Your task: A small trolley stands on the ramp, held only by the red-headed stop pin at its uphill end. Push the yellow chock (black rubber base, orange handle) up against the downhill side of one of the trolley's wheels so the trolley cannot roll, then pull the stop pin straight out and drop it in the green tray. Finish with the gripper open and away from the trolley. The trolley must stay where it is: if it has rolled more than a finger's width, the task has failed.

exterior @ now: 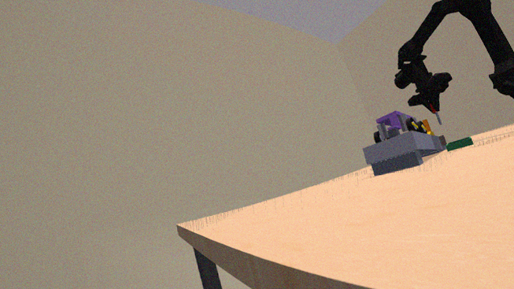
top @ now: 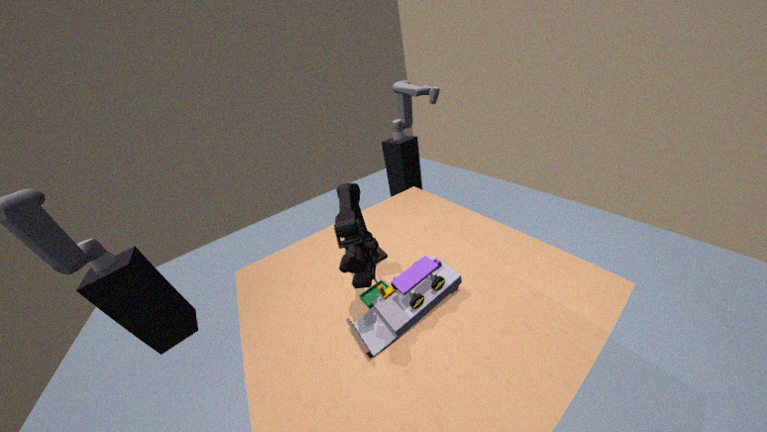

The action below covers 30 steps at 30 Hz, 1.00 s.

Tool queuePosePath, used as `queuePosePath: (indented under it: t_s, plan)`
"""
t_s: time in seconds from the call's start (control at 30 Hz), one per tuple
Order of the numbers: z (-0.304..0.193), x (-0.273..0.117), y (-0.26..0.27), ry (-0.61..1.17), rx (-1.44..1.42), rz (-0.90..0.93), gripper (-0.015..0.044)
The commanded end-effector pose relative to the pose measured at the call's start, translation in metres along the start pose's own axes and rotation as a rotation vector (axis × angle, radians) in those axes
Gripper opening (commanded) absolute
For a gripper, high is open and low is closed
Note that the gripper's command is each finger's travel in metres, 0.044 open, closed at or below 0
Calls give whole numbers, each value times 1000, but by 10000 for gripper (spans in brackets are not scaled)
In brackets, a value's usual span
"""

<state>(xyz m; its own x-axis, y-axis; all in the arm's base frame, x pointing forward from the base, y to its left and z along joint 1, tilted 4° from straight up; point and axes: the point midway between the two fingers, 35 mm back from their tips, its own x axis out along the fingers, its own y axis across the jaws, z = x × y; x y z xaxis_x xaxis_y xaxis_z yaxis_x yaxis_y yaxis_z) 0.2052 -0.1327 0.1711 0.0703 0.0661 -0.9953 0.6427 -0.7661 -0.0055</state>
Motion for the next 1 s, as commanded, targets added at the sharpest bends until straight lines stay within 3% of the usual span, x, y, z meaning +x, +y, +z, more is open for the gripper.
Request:
queuePosePath:
  t_s: [0.0,0.63,0.97]
  plan:
    - [-1,0,-1,-21,131,22,0]
    - [-4,-1,-2,-71,688,123,0]
    - [-3,0,-4,-73,715,129,0]
